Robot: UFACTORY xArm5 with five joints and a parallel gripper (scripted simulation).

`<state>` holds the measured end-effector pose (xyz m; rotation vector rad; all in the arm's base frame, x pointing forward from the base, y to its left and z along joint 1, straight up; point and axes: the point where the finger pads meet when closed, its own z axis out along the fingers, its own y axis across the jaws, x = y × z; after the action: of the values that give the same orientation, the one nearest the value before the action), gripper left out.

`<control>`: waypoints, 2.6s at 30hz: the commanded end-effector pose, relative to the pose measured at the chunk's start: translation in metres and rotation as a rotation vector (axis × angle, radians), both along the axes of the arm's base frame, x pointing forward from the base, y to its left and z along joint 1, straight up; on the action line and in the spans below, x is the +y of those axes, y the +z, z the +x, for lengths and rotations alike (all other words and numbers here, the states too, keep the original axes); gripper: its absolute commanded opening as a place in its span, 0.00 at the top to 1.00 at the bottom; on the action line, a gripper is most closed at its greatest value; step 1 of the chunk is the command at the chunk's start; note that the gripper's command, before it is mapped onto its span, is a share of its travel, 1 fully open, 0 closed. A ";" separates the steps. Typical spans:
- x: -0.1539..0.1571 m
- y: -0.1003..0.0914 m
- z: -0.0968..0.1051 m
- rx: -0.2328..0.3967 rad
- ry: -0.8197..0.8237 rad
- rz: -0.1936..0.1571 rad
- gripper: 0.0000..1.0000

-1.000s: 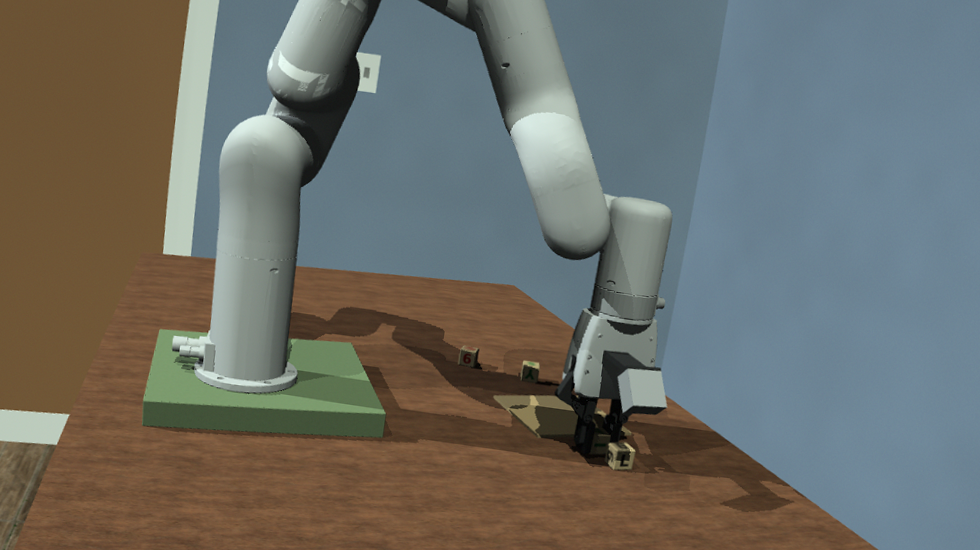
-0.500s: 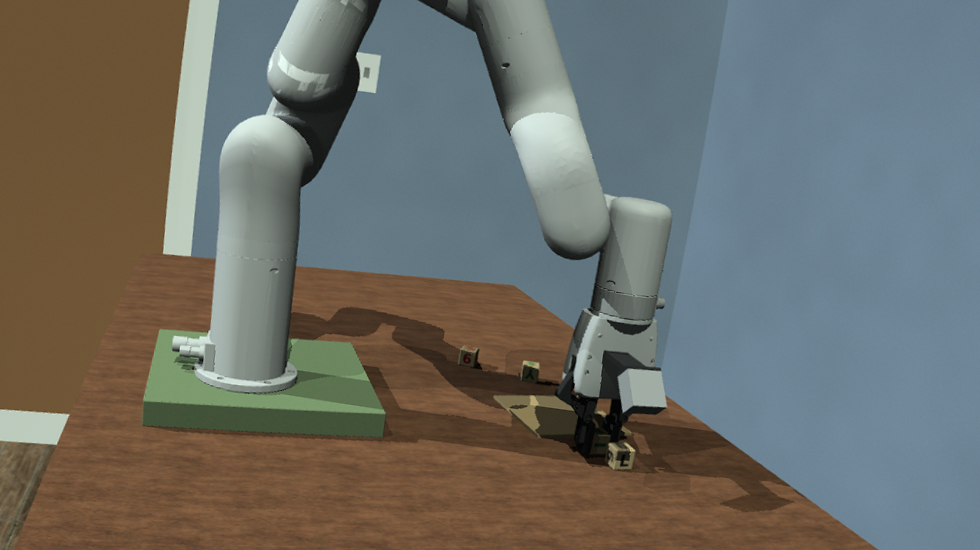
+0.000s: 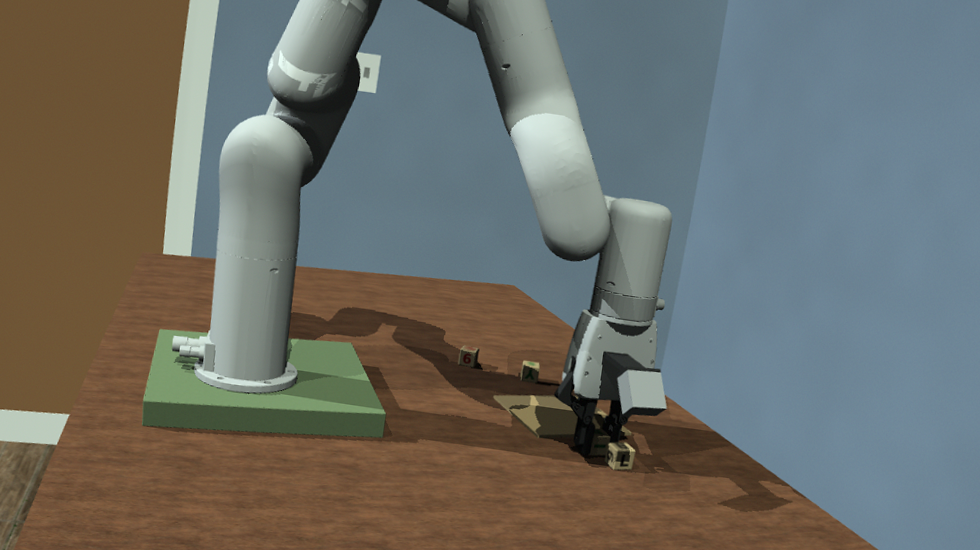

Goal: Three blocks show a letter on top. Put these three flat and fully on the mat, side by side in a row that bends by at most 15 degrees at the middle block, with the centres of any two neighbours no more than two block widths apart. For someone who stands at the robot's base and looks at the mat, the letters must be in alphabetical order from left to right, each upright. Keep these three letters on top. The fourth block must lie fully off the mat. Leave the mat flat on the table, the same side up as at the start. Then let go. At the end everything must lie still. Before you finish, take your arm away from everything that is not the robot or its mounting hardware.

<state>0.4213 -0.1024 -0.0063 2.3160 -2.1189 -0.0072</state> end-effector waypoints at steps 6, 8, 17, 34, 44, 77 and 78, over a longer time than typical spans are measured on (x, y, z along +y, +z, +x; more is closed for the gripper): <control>0.000 -0.001 0.001 -0.004 0.000 -0.001 0.79; 0.000 -0.001 0.001 -0.004 0.000 -0.001 0.79; 0.000 -0.001 0.001 -0.004 0.000 -0.001 0.79; 0.000 -0.001 0.001 -0.004 0.000 -0.001 0.79; 0.000 -0.001 0.001 -0.004 0.000 -0.001 0.79; 0.000 0.004 0.001 -0.004 0.000 -0.001 0.58; 0.000 0.007 0.001 -0.004 0.000 -0.001 0.58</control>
<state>0.4210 -0.1023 -0.0062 2.3155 -2.1188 -0.0083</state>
